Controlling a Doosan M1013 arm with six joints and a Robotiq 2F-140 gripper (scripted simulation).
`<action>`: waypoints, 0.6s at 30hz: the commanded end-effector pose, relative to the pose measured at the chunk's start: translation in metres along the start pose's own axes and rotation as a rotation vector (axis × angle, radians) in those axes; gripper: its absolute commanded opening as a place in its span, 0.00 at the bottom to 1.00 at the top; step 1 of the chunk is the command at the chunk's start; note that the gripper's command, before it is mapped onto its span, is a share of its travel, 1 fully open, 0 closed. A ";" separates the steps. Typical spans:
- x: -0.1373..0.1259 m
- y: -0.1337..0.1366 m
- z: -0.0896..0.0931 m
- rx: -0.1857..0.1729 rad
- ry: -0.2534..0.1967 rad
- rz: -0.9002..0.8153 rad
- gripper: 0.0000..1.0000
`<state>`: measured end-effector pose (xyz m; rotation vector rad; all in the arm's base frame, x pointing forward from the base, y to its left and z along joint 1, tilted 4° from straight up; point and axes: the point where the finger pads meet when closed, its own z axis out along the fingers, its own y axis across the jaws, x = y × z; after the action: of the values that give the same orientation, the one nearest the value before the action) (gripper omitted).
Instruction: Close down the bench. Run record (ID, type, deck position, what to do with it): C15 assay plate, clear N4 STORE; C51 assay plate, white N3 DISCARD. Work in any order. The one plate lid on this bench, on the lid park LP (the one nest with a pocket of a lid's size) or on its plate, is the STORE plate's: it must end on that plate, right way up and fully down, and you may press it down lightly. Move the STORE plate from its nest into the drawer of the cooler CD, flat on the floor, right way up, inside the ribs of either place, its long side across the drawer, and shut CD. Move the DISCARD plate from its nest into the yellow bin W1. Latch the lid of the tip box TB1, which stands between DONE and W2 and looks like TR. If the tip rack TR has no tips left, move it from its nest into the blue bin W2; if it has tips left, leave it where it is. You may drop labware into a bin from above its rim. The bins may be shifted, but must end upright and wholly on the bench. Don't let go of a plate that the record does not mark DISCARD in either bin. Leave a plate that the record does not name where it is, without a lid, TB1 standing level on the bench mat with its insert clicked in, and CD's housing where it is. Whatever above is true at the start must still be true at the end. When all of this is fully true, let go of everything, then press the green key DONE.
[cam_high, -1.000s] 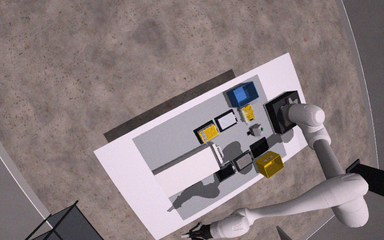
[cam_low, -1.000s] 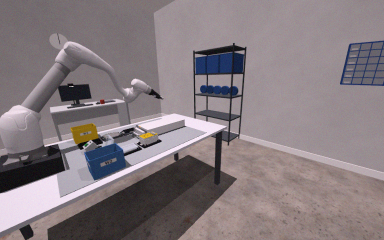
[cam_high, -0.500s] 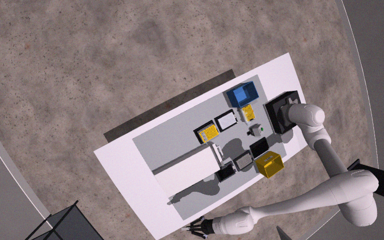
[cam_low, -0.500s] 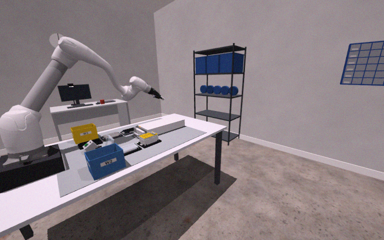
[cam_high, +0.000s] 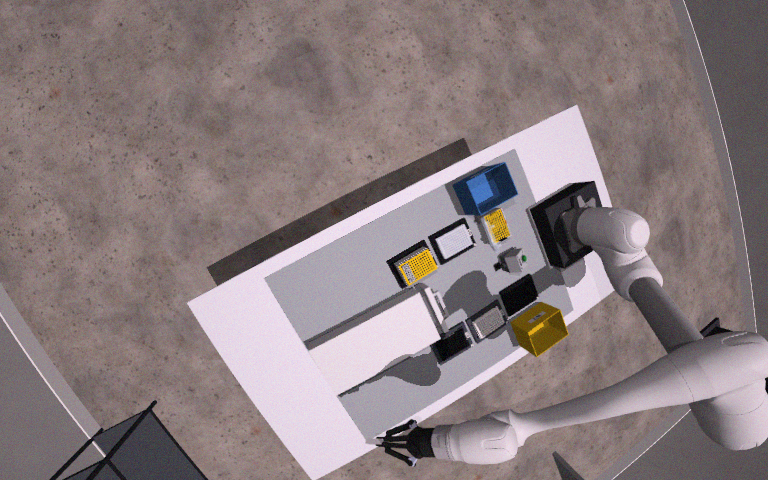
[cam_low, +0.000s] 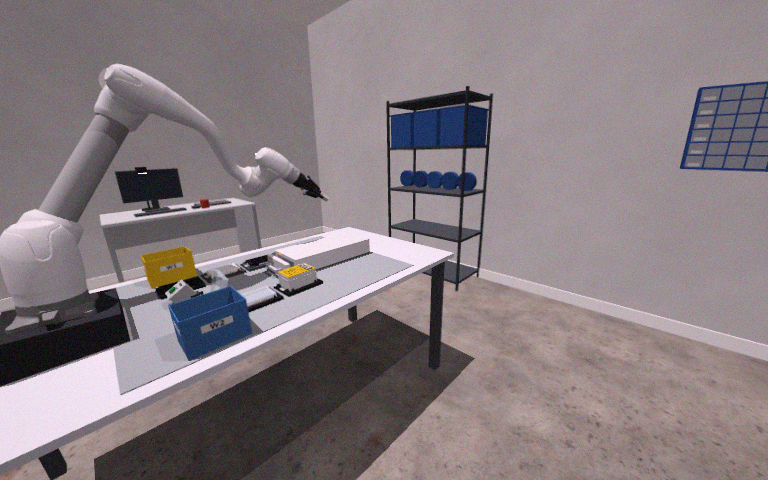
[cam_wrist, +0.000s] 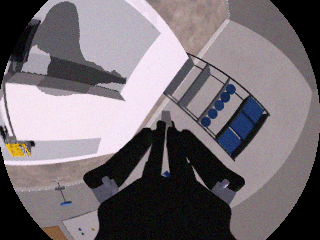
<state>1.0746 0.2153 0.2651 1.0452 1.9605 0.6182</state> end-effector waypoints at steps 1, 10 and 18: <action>-0.009 -0.014 -0.011 0.042 -0.015 0.090 0.00; -0.026 -0.045 -0.035 0.113 -0.037 0.240 0.00; -0.036 -0.066 -0.052 0.128 -0.042 0.273 0.00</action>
<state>1.0234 0.1568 0.2618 1.3678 1.8713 0.6178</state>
